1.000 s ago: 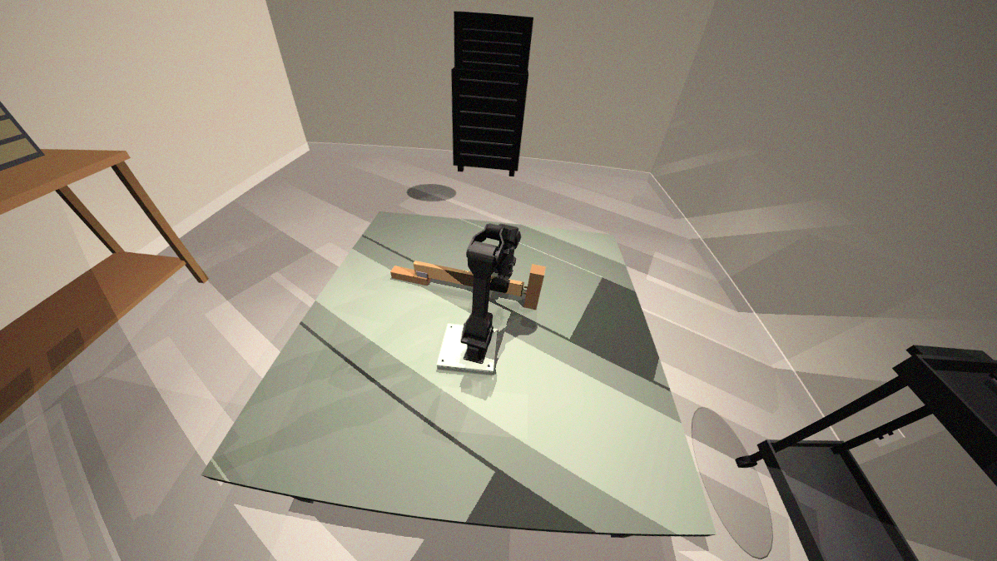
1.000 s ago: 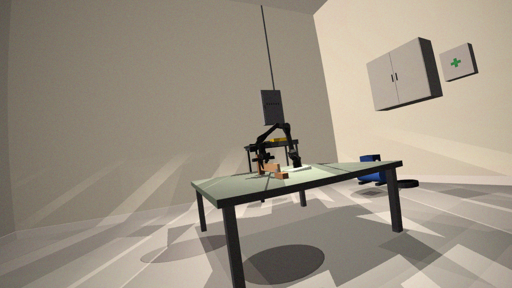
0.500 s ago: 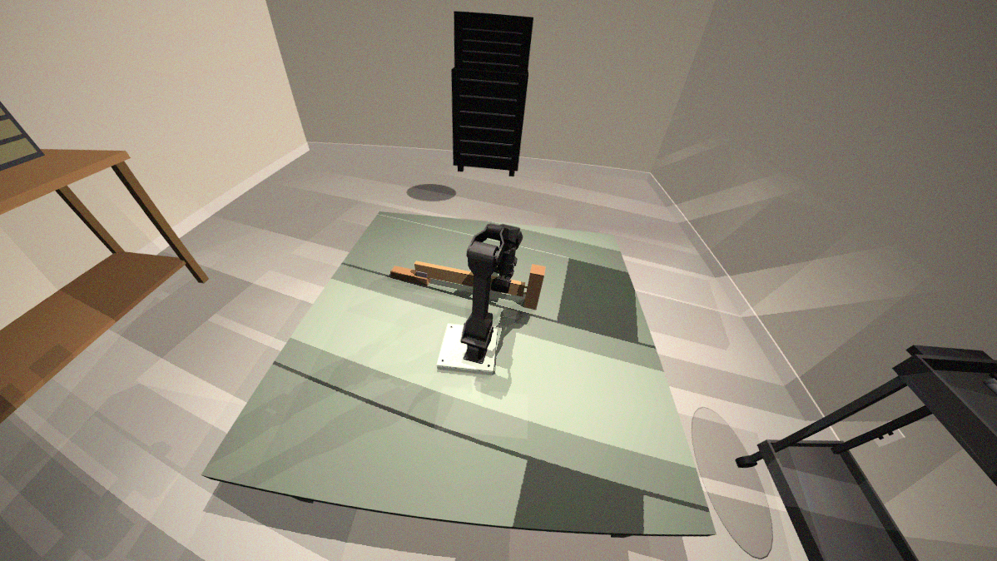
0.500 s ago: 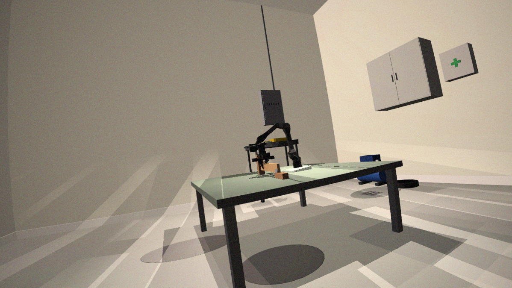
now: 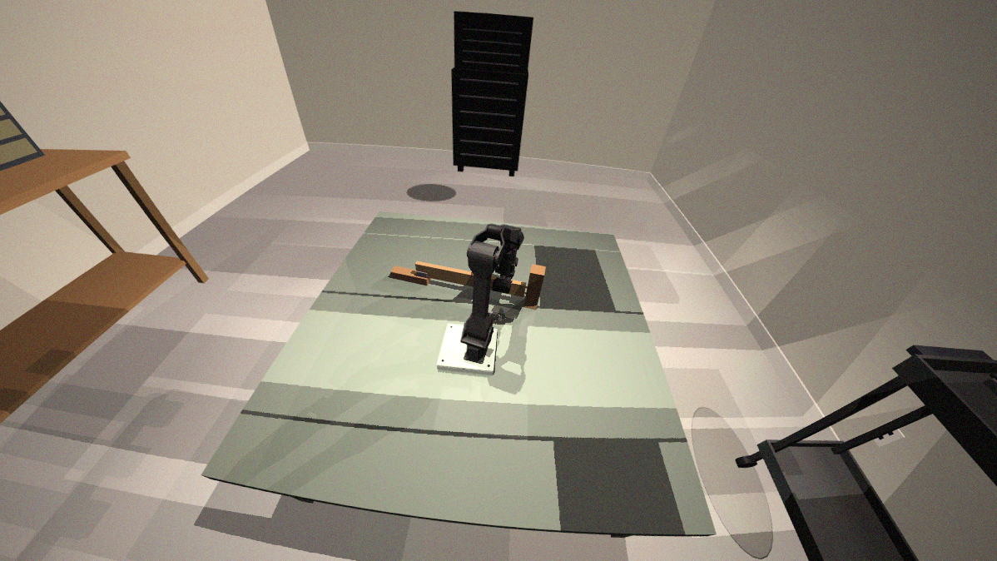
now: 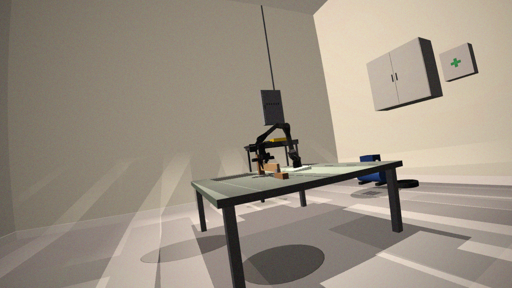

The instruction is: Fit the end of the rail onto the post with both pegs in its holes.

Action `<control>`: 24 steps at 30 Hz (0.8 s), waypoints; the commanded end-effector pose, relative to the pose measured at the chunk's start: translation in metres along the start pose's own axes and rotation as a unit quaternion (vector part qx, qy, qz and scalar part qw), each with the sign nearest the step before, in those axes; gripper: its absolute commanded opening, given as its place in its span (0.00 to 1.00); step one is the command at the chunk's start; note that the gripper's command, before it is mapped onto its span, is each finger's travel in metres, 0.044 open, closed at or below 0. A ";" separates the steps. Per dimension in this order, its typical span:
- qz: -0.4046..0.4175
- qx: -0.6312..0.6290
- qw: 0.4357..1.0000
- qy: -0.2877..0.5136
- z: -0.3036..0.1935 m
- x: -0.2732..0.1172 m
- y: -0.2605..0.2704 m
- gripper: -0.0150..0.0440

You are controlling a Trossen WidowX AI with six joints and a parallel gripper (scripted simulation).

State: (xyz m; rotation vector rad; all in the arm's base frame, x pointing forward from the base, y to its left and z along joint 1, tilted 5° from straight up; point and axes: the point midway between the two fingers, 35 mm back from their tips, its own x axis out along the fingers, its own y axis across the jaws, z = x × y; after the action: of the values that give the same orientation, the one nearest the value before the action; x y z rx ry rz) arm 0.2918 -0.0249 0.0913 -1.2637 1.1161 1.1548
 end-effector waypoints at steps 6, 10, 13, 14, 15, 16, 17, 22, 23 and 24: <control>-0.003 -0.001 1.000 0.002 -0.004 -0.001 -0.001 0.25; -0.003 -0.001 1.000 0.002 -0.006 -0.001 -0.001 0.25; -0.003 -0.001 1.000 0.002 -0.006 -0.001 -0.001 0.25; -0.003 -0.001 1.000 0.002 -0.007 -0.001 -0.001 0.25; -0.003 -0.001 1.000 0.002 -0.007 -0.001 -0.001 0.25; -0.003 -0.001 1.000 0.002 -0.007 -0.001 -0.001 0.25; -0.003 -0.001 1.000 0.002 -0.008 -0.001 -0.001 0.25; -0.003 -0.001 1.000 0.002 -0.009 -0.002 -0.001 0.25; -0.003 -0.001 1.000 0.002 -0.009 -0.002 -0.001 0.25; 0.000 0.001 1.000 0.001 -0.007 0.000 0.000 0.30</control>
State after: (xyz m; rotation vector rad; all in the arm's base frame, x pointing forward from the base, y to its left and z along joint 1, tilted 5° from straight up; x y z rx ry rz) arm 0.2914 -0.0320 0.0913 -1.2641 1.1166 1.1532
